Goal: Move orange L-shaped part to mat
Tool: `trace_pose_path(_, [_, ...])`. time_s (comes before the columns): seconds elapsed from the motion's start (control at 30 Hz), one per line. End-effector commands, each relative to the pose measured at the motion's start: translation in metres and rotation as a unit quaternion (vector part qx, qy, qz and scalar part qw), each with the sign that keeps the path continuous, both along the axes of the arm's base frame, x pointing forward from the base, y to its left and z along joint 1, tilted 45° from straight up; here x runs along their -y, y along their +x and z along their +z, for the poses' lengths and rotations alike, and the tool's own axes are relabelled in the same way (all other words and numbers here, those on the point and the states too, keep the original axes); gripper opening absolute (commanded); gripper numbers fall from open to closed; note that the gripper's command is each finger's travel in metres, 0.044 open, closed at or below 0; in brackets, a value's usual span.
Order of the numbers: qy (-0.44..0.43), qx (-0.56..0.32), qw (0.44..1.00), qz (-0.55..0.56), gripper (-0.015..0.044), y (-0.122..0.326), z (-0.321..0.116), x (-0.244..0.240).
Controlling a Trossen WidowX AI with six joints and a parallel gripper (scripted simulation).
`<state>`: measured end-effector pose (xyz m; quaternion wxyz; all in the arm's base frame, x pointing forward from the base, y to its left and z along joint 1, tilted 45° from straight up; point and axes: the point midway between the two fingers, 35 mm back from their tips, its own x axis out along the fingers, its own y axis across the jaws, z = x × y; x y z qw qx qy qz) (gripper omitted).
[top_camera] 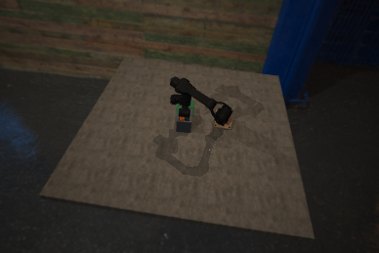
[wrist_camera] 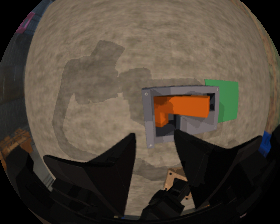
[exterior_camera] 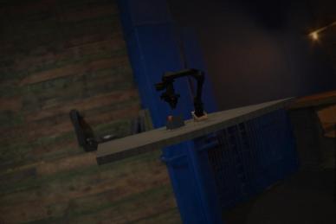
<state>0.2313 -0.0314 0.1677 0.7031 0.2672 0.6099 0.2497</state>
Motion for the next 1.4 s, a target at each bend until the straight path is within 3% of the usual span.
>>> trace_pose_path(0.0, [0.0, 0.0, 1.0, -0.002, 0.018, 0.0, 0.0, 0.0])
trace_pose_path(0.3, [0.0, 0.0, 1.0, -0.002, 0.018, 0.0, 0.0, 0.0])
trace_pose_path(0.43, [0.011, -0.06, 0.996, -0.061, 0.028, 0.003, -0.005, 0.006])
trace_pose_path(0.5, [0.023, -0.126, 0.984, -0.126, 0.028, 0.005, -0.01, 0.014])
trace_pose_path(0.63, [0.049, -0.28, 0.918, -0.278, 0.028, 0.011, -0.025, 0.031])
trace_pose_path(0.87, [0.078, -0.486, 0.727, -0.48, 0.028, 0.015, -0.048, 0.057])
trace_pose_path(1.37, [0.08, -0.497, 0.711, -0.491, 0.028, 0.015, -0.052, 0.056])
